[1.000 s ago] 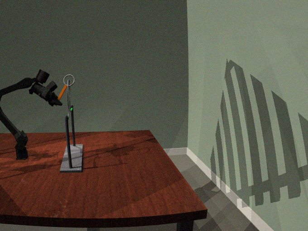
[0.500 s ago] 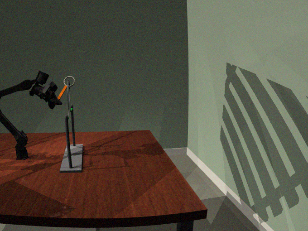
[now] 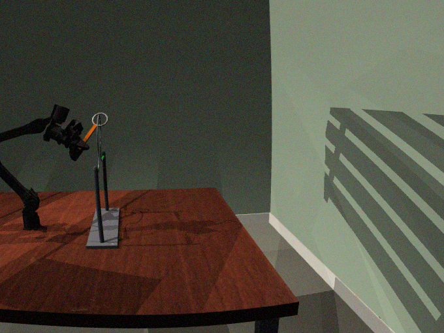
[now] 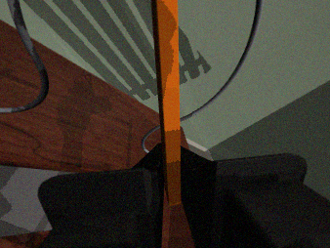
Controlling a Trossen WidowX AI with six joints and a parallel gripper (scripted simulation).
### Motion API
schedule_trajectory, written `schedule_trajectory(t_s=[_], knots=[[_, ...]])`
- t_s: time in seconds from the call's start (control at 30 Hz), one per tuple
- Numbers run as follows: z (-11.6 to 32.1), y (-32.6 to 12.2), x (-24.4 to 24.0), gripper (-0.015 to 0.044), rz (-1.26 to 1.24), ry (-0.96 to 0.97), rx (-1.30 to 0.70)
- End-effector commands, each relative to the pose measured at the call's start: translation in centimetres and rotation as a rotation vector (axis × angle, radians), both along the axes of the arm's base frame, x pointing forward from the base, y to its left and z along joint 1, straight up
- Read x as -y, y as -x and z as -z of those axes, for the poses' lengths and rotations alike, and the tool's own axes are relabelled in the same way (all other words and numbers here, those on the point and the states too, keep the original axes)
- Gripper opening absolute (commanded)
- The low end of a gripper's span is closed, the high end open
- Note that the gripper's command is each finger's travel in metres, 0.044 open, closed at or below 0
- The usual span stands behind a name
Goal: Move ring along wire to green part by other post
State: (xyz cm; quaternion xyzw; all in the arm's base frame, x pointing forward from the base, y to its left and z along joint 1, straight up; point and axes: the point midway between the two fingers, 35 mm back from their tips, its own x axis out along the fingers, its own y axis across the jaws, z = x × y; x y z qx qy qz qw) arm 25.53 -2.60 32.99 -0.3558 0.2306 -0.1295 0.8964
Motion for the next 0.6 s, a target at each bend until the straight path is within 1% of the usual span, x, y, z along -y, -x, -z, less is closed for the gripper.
schedule_trajectory(t_s=[0.0, 0.57], knots=[[-0.09, 0.03, 0.20, -0.0150, 0.003, 0.058, 0.005], [-0.78, 0.00, 0.79, -0.0150, 0.003, 0.292, 0.021]])
